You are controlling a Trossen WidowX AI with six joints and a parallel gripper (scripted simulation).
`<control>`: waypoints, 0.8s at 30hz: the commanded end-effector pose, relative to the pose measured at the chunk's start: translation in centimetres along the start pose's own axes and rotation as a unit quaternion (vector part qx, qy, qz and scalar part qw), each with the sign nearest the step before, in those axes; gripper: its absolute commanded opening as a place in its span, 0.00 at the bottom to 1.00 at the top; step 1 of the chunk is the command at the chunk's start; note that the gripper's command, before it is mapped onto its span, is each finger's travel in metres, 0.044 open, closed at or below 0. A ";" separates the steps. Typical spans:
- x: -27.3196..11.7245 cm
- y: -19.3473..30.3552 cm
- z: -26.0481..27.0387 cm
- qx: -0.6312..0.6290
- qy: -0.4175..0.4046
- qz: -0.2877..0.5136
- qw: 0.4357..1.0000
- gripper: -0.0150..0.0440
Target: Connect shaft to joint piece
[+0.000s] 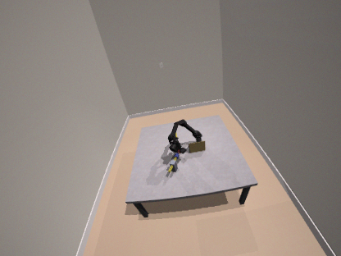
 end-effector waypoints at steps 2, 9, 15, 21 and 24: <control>0.0 0.0 0.0 0.000 0.000 0.000 1.000 0.50; 0.0 0.0 0.0 0.000 0.000 0.000 1.000 0.41; 0.0 0.0 0.0 0.000 0.000 0.000 1.000 0.25; 0.1 0.1 -0.1 -0.018 0.003 -0.013 1.000 0.25; 0.3 0.2 -0.4 -0.045 0.007 -0.030 0.998 0.25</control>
Point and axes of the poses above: the point midway between the two fingers, 35 mm back from their tips, its own x axis out along the fingers, its own z axis across the jaws, y = z × x, the point moved 2 cm from there along -x, back along the fingers
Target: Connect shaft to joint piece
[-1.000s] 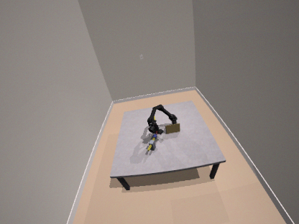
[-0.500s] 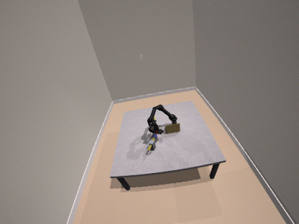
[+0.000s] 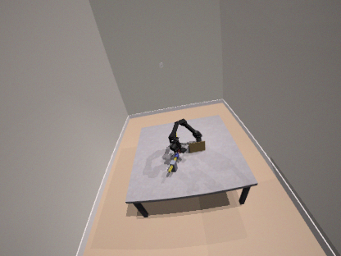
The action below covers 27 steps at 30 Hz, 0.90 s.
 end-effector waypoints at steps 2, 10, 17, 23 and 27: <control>0.2 0.1 -0.3 -0.037 0.005 -0.025 0.999 0.25; 0.7 0.3 -0.9 -0.106 0.011 -0.070 0.992 0.25; 1.1 0.3 -1.5 -0.166 0.011 -0.109 0.980 0.25; 1.4 0.2 -2.1 -0.218 0.007 -0.140 0.966 0.25; 1.6 0.1 -2.5 -0.253 0.003 -0.161 0.954 0.25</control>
Point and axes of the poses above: the point midway between the two fingers, 35 mm back from their tips, its own x axis out along the fingers, its own z axis across the jaws, y = z × x, the point moved 2 cm from there along -x, back along the fingers
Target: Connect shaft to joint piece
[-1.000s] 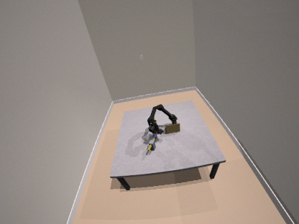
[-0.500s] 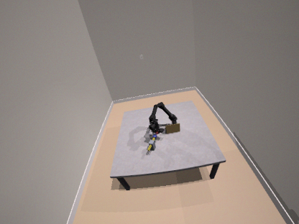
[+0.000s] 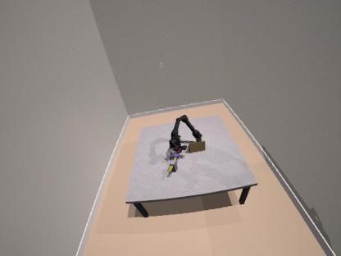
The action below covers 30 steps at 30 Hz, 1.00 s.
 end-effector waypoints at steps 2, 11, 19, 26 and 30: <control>0.3 0.1 -0.4 -0.036 -0.007 -0.026 0.999 0.25; 0.6 0.3 -0.9 -0.087 -0.016 -0.058 0.994 0.25; 0.6 0.3 -1.0 -0.095 -0.018 -0.062 0.993 0.25; 0.6 0.3 -1.0 -0.095 -0.018 -0.062 0.993 0.25; 0.6 0.3 -1.0 -0.096 -0.018 -0.063 0.993 0.25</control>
Point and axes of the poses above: the point midway between the two fingers, 35 mm back from their tips, its own x axis out along the fingers, its own z axis across the jaws, y = z × x, the point moved 2 cm from there along -x, back along the fingers
